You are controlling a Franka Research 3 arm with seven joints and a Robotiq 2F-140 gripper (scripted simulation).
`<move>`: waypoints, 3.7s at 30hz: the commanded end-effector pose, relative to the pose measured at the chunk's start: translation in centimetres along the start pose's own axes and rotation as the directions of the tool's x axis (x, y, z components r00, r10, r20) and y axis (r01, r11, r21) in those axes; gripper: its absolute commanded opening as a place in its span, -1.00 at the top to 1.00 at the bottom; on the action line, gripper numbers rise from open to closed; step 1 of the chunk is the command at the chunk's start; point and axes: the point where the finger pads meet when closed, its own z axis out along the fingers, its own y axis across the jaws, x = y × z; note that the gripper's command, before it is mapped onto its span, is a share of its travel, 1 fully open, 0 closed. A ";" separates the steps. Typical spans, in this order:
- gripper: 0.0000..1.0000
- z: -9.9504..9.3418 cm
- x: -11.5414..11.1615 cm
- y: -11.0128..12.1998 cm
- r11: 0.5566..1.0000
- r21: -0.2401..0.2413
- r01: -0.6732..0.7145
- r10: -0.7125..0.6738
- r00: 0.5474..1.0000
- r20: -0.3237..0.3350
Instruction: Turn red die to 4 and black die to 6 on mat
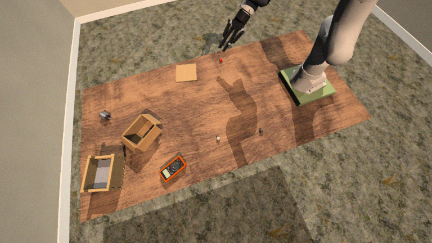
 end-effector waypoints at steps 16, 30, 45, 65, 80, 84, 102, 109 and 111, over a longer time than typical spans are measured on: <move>0.47 0.2 -0.1 -0.3 0.992 -0.004 -0.124 0.116 0.939 -0.323; 0.47 0.5 -1.4 -0.5 0.993 0.000 -0.122 0.107 0.875 -0.472; 0.47 0.7 -2.7 -0.7 0.993 0.001 -0.121 0.096 0.785 -0.611; -1.00 0.9 -3.8 -0.8 0.993 0.001 -0.121 0.086 0.703 -0.706; 0.47 3.6 0.6 -0.3 0.955 0.142 -0.259 0.283 0.665 -0.691; 0.47 3.6 0.6 -0.3 0.955 0.142 -0.259 0.283 0.665 -0.691; 0.47 3.6 0.6 -0.3 0.955 0.142 -0.259 0.283 0.665 -0.691; 0.47 3.6 0.6 -0.3 0.955 0.142 -0.259 0.283 0.665 -0.691; 0.47 3.6 0.6 -0.3 0.955 0.142 -0.259 0.283 0.665 -0.691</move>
